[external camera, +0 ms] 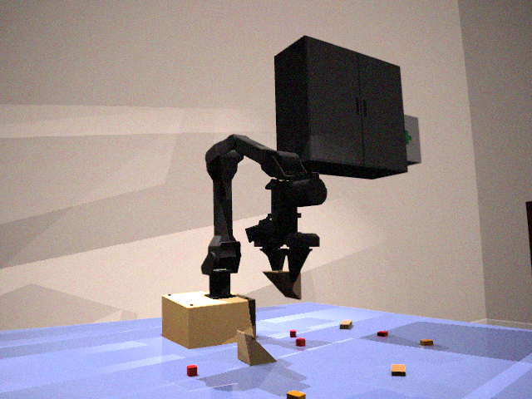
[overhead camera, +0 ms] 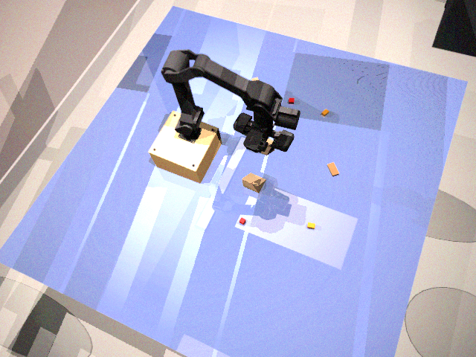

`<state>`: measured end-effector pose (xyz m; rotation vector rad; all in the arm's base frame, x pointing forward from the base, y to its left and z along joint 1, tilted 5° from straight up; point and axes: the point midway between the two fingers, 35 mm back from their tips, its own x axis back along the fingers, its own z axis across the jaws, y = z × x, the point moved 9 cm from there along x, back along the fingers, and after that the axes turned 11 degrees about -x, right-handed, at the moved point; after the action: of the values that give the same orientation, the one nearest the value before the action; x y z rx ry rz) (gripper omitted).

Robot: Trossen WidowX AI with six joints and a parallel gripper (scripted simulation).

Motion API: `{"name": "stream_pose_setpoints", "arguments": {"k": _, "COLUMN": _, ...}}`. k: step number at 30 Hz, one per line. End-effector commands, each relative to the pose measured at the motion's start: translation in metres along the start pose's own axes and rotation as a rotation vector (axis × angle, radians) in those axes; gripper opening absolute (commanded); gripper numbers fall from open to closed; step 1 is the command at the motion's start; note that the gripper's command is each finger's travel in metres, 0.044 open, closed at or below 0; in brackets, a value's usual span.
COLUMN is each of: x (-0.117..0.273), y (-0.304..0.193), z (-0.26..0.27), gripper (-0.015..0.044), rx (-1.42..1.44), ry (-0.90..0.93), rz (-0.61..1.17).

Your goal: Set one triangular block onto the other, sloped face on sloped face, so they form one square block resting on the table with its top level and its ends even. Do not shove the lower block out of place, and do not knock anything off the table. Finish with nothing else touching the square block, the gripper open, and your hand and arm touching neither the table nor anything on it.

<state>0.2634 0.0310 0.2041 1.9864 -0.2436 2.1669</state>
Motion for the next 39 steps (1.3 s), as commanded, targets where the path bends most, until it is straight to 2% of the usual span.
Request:
{"name": "stream_pose_setpoints", "arguments": {"k": 1, "x": 0.003, "y": 0.005, "z": -0.009, "gripper": 0.0, "rx": 0.007, "ry": 0.0, "rz": 0.004}}
{"name": "stream_pose_setpoints", "arguments": {"k": 18, "x": -0.065, "y": 0.031, "z": 0.004, "gripper": 0.0, "rx": 0.007, "ry": 0.001, "rz": 0.001}}
{"name": "stream_pose_setpoints", "arguments": {"k": 29, "x": -0.095, "y": 0.047, "z": 0.006, "gripper": 0.0, "rx": 0.007, "ry": 0.001, "rz": 0.0}}
{"name": "stream_pose_setpoints", "arguments": {"k": 39, "x": -0.098, "y": 0.049, "z": 0.005, "gripper": 0.0, "rx": 0.008, "ry": 0.013, "rz": 0.003}}
